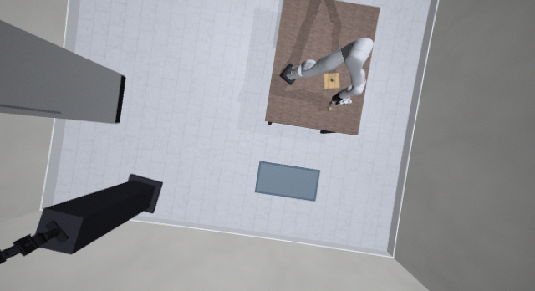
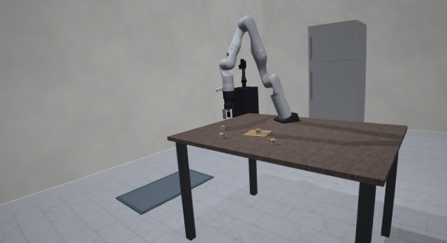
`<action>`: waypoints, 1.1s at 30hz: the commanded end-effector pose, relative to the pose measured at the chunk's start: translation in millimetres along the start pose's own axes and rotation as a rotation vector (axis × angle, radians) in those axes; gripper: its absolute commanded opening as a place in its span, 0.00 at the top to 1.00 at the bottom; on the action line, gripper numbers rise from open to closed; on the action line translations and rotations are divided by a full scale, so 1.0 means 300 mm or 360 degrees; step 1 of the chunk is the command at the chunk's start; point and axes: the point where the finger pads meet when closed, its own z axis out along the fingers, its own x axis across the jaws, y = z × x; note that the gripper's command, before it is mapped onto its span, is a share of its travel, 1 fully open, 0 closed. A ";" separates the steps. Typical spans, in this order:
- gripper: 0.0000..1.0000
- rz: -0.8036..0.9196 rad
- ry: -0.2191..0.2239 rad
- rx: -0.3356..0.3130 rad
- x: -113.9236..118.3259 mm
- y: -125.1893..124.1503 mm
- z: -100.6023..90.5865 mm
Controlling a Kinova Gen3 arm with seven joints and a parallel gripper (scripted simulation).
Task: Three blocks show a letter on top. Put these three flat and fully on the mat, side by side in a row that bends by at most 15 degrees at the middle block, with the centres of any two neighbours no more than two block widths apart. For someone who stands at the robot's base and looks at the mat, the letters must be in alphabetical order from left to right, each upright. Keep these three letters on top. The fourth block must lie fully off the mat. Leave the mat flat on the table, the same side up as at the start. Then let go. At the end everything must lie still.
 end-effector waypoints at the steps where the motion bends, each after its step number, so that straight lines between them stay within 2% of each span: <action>1: 0.00 0.0005 -0.0015 0.0001 -0.007 -0.004 -0.002; 25: 0.00 0.0000 -0.0002 0.0001 -0.001 -0.001 -0.001; 30: 0.00 -0.0023 0.0011 -0.0002 -0.018 0.013 0.000; 33: 0.00 -0.0089 0.0025 -0.0013 -0.072 0.053 0.002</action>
